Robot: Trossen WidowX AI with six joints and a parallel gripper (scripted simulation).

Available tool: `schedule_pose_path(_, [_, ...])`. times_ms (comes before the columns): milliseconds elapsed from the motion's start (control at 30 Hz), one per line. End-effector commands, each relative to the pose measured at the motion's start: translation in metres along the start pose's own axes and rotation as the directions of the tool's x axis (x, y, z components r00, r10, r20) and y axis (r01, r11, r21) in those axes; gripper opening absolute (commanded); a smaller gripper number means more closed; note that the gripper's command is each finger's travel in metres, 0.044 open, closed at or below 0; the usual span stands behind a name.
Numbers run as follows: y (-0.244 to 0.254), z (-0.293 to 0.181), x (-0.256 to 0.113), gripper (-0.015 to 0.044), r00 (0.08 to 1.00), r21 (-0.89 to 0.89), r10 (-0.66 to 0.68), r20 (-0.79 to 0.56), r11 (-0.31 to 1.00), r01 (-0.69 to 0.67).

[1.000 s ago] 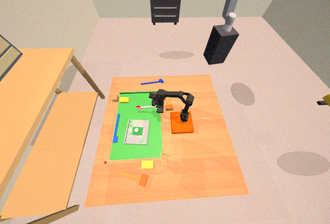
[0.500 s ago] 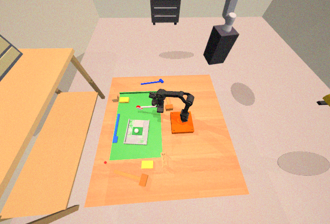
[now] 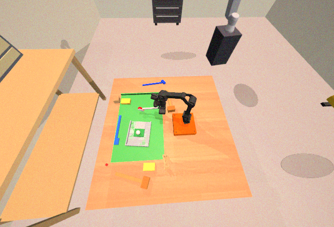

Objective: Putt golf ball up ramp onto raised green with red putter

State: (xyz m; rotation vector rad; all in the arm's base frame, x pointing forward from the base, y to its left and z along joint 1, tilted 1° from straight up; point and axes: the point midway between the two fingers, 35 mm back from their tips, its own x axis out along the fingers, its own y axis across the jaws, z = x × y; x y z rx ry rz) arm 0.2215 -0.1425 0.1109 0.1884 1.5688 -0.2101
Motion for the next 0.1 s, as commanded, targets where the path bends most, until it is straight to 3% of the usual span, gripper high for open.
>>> schedule_pose_path(0, [-0.0003,0.0008,-0.0003,0.0,1.0,0.0,-0.001,0.005,1.0,0.001])
schedule_pose_path(67, [-0.0003,0.0008,-0.0003,0.0,1.0,0.0,-0.001,0.005,1.0,0.001])
